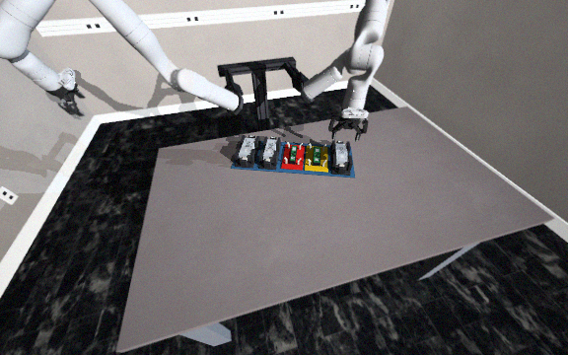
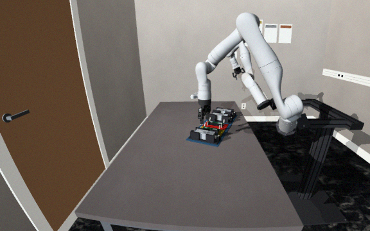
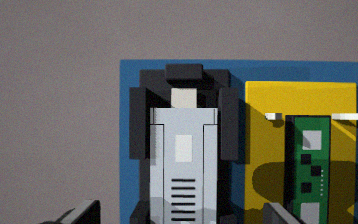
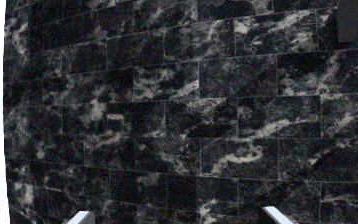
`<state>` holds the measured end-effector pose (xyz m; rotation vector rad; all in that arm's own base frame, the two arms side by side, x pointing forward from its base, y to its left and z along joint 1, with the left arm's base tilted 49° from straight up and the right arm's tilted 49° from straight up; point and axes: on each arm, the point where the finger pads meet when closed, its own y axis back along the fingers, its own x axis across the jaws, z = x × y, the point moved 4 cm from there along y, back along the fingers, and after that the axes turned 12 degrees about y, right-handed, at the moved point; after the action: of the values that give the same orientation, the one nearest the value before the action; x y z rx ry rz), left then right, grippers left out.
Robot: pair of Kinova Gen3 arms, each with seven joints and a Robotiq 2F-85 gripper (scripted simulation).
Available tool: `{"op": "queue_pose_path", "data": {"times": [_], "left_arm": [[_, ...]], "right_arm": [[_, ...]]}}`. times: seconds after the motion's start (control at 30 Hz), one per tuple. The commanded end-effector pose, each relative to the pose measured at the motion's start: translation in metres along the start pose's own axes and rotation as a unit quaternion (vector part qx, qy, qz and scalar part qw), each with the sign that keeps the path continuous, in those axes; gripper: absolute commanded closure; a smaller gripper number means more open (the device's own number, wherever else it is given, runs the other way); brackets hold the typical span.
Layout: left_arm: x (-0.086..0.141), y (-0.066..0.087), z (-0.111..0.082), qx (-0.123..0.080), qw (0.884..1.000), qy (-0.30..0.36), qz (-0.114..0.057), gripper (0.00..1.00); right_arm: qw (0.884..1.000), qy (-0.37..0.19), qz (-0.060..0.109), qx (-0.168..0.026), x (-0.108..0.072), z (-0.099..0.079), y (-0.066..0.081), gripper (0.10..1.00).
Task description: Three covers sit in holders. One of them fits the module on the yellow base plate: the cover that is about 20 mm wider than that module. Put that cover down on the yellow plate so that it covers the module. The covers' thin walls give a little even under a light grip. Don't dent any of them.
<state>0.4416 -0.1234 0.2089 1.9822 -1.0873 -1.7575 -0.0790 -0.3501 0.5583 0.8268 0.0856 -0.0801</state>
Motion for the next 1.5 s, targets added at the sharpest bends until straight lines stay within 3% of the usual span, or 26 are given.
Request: {"op": "queue_pose_path", "data": {"times": [0.0, 0.33, 1.47], "left_arm": [[0.003, -0.001, 0.002, -0.001, 1.0, 0.003, 0.003, 0.002], [0.001, -0.019, 0.0, -0.001, 1.0, 0.003, 0.003, 0.002], [0.002, -0.021, 0.002, -0.001, 1.0, 0.003, 0.003, 0.002]], "right_arm": [[1.0, 0.0, 0.0, -0.001, 0.0, 0.0, 0.0, 0.1], [1.0, 0.0, 0.0, -0.001, 0.0, 0.0, 0.0, 0.1], [1.0, 0.0, 0.0, -0.001, 0.0, 0.0, 0.0, 0.1]]}}
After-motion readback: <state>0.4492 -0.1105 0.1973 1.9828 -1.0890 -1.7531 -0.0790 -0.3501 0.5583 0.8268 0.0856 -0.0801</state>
